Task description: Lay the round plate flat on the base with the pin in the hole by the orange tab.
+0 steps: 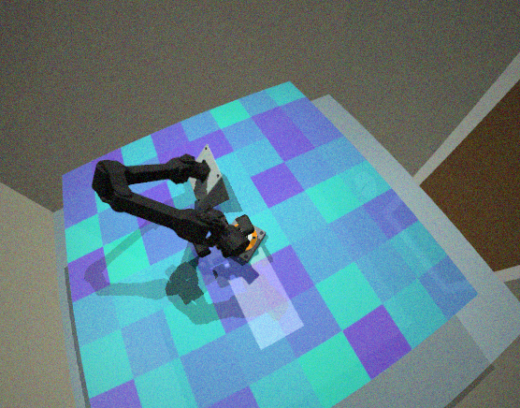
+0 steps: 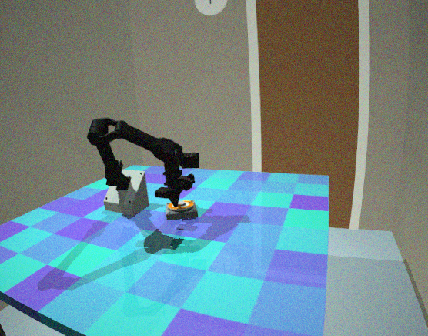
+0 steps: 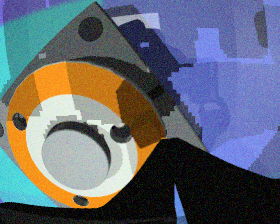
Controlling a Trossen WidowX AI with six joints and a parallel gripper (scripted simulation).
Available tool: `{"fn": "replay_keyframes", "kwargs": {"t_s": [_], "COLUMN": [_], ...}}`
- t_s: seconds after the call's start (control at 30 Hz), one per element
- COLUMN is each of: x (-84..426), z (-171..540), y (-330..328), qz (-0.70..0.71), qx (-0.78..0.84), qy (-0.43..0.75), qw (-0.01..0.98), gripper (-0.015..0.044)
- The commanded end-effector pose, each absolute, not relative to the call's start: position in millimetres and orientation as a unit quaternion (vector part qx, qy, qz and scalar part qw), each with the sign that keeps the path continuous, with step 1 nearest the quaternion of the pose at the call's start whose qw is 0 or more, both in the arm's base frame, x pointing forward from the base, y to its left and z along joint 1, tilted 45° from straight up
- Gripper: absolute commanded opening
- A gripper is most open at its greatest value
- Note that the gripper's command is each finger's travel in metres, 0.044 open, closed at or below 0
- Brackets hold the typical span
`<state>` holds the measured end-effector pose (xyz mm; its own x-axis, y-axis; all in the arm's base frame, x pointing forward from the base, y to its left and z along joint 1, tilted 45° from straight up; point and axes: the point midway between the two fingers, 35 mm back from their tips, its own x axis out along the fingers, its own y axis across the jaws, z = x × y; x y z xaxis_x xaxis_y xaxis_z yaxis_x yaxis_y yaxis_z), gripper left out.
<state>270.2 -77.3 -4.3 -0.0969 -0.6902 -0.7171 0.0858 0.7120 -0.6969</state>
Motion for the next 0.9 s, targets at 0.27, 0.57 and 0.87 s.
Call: {"fn": "replay_keyframes", "kwargs": {"t_s": [0.27,0.57,0.87], "x": [277.8,277.3,277.1], "z": [-4.4,25.0,19.5], "y": [-75.5,-46.6,-51.0], "qz": [-0.305,-0.304,-0.303], "qx": [-0.226,-0.225,-0.229], "qy": [0.674,0.675,0.677], "qw": [0.634,0.634,0.631], "gripper": [0.0,0.0,0.0]}}
